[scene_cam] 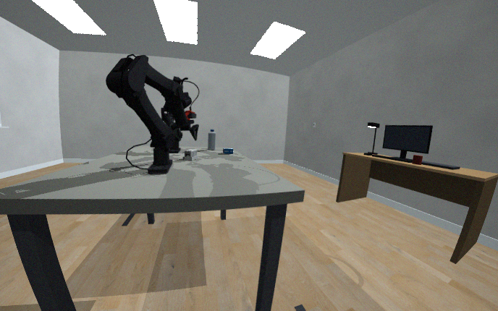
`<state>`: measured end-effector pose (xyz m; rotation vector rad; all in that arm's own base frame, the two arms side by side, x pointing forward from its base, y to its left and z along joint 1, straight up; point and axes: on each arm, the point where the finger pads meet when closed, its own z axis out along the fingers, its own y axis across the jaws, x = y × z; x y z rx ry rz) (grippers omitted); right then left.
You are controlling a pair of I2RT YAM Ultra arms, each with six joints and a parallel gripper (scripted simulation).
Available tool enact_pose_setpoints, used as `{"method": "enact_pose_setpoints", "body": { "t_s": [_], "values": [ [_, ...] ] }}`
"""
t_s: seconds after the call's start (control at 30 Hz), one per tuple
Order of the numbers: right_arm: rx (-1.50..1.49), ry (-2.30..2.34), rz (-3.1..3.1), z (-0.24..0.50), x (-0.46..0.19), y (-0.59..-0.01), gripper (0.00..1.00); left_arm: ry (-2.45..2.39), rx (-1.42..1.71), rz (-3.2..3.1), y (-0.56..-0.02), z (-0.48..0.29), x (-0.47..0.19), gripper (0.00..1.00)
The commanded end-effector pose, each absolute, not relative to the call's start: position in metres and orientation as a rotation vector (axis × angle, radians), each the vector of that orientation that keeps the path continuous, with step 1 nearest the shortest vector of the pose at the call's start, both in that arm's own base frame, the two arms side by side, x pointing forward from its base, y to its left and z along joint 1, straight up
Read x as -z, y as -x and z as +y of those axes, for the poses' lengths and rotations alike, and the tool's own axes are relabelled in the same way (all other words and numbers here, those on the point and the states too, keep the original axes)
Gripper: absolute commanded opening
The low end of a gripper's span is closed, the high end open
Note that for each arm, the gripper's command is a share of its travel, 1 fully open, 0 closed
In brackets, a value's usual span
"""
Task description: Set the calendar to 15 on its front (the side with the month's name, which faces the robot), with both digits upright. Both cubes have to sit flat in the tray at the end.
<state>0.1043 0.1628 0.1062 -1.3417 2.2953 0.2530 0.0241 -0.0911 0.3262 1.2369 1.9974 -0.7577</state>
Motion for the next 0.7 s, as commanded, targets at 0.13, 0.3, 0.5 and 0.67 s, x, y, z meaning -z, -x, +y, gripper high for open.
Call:
{"method": "enact_pose_setpoints", "body": {
  "t_s": [0.13, 0.3, 0.5, 0.67],
  "values": [
    [-0.268, 1.308, 2.271, 0.1649, -0.1087, -0.1064, 1.00, -1.246, 0.756, 2.001, -0.0235, -0.0910, -0.3271, 1.00],
    [-0.265, 1.311, 2.276, 0.1638, -0.1078, -0.1056, 1.00, -1.246, 0.756, 2.001, -0.0235, -0.0910, -0.3271, 1.00],
    [-0.265, 1.311, 2.276, 0.1638, -0.1078, -0.1056, 1.00, -1.246, 0.756, 2.001, -0.0235, -0.0910, -0.3271, 1.00],
    [-0.265, 1.311, 2.276, 0.1638, -0.1078, -0.1056, 1.00, -1.246, 0.756, 2.001, -0.0235, -0.0910, -0.3271, 1.00]
  ]
}}
